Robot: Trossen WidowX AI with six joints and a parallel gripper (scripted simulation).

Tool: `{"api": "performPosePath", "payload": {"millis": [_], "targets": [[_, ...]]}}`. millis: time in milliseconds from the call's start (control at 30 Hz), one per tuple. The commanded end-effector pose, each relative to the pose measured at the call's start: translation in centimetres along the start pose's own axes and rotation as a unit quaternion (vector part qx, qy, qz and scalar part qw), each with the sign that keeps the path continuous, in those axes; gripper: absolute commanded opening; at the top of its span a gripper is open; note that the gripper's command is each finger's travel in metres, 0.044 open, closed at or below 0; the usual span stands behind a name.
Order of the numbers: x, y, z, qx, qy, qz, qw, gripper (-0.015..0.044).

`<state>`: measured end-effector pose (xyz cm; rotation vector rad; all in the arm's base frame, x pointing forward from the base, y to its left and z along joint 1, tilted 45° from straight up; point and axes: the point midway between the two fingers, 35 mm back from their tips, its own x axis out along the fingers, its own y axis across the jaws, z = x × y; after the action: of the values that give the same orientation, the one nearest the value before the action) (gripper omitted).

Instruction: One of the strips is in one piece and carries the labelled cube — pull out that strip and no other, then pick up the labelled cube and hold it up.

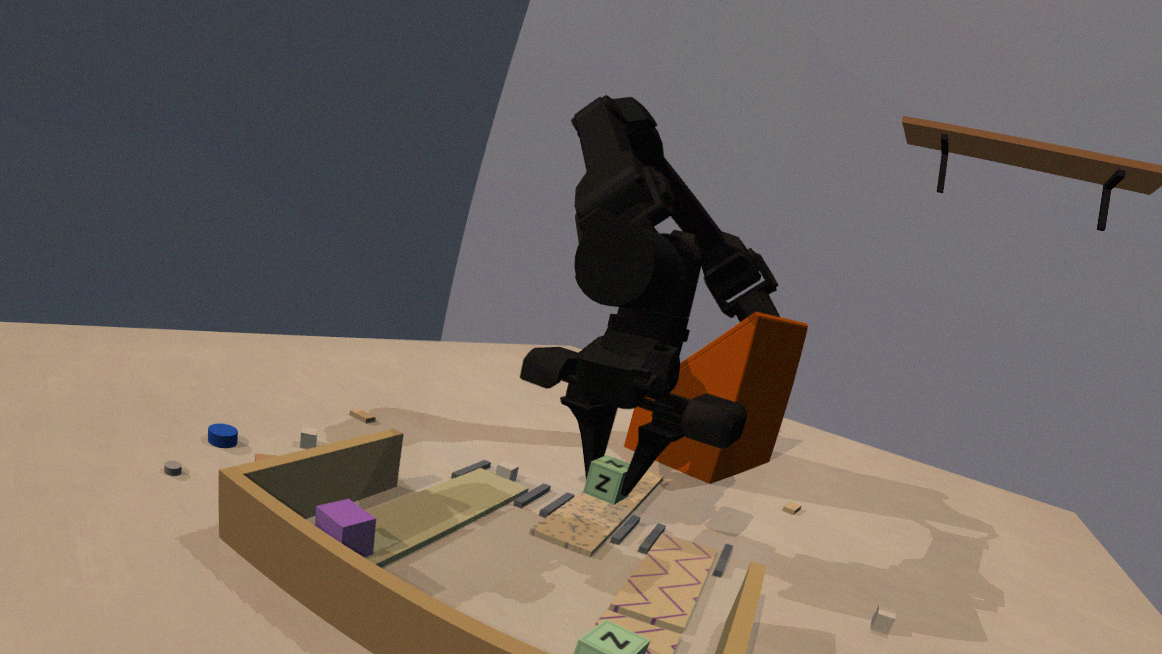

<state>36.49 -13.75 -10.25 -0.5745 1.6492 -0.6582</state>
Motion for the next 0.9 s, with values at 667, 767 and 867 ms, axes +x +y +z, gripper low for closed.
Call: {"api": "performPosePath", "payload": {"millis": [667,767,867], "targets": [[-1.1,0.7,-7.3,0.0,0.002,0.001,1.0,0.0],[-1.1,0.7,-8.4,0.0,0.002,0.001,1.0,0.0],[-1.2,0.8,-8.6,0.0,0.002,0.001,1.0,0.0]]}}
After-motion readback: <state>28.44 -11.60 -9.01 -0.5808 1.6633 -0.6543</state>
